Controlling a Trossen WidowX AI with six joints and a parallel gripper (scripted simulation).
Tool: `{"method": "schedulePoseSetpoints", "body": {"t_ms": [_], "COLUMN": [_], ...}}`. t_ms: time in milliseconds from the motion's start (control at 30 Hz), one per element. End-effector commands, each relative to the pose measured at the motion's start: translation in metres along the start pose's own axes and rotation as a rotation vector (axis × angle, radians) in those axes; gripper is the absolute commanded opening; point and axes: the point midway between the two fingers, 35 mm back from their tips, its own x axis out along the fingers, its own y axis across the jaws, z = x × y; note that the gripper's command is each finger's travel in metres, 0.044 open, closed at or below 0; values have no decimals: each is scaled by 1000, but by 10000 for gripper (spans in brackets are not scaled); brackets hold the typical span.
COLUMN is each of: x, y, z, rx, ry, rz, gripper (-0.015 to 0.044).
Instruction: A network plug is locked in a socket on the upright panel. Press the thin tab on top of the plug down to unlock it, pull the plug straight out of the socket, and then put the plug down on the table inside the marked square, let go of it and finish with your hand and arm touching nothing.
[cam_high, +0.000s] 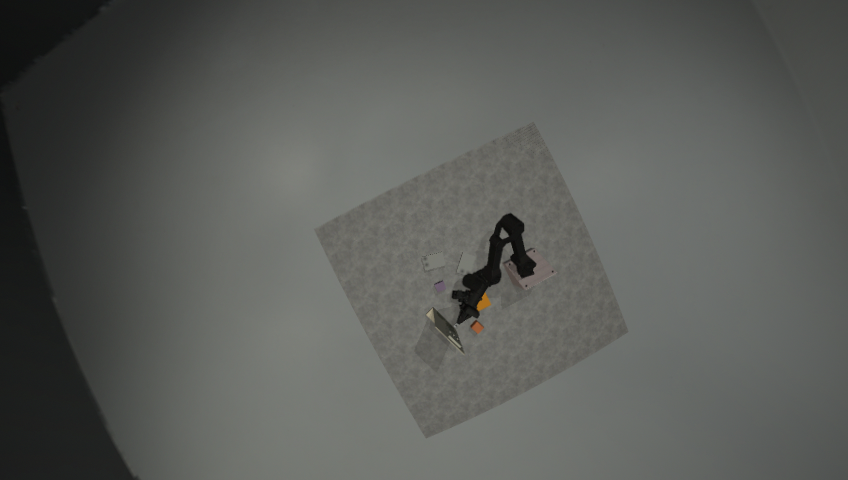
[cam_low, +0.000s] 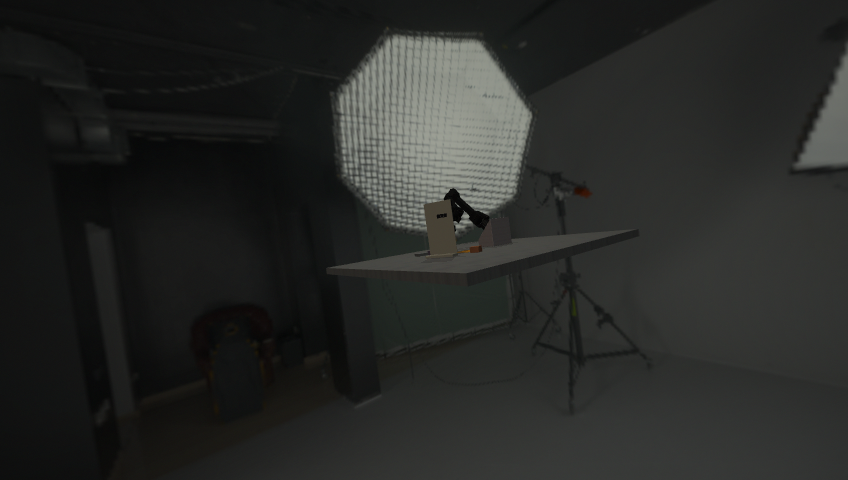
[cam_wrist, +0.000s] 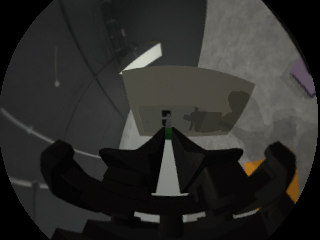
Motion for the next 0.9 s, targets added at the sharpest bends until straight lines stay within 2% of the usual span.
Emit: {"method": "schedulePoseSetpoints", "body": {"t_ms": [0, 867], "x": [-3, -16], "y": [-2, -2], "z": [-1, -3], "rx": [-1, -1], "ry": [4, 4], "rz": [-4, -5], "gripper": [0, 0]}}
